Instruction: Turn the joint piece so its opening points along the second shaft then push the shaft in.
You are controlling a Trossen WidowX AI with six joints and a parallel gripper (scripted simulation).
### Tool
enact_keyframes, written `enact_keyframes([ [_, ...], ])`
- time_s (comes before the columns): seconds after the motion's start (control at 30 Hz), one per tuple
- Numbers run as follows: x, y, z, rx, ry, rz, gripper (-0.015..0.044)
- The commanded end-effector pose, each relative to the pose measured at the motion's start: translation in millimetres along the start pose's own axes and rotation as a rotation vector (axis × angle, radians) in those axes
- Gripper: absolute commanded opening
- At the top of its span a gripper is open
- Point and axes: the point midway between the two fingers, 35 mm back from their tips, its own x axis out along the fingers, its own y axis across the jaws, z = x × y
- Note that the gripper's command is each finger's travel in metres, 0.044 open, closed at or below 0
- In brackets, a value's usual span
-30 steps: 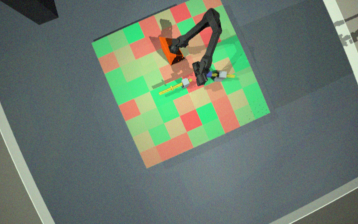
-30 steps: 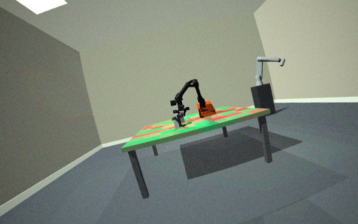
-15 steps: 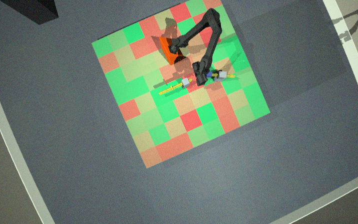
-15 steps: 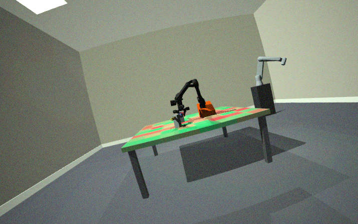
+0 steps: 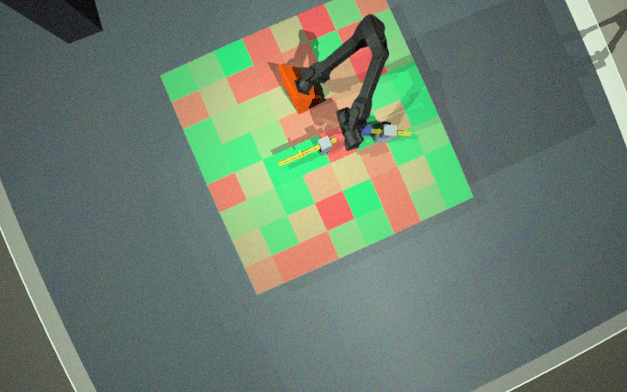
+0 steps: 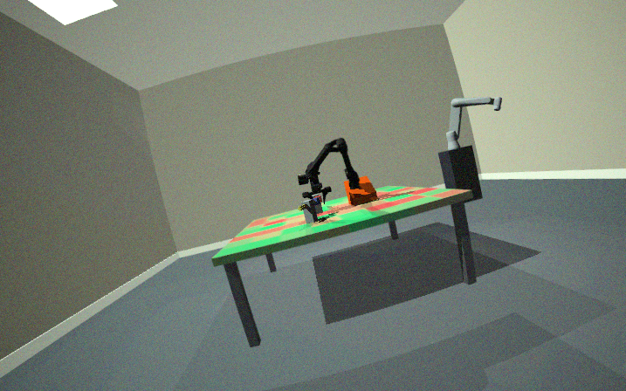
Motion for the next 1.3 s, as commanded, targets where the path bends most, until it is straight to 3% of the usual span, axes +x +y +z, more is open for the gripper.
enact_keyframes([
  [0.0,0,0,0,0.000,0.000,-0.001,0.0383],
  [0.1,0,0,0,0.000,0.000,-0.001,0.0440],
  [0.5,0,0,0,0.000,0.006,0.000,0.0440],
  [0.97,-26,0,11,-0.007,0.445,-0.004,0.0440],
  [1.27,-27,0,12,-0.006,0.466,-0.003,0.0440],
])
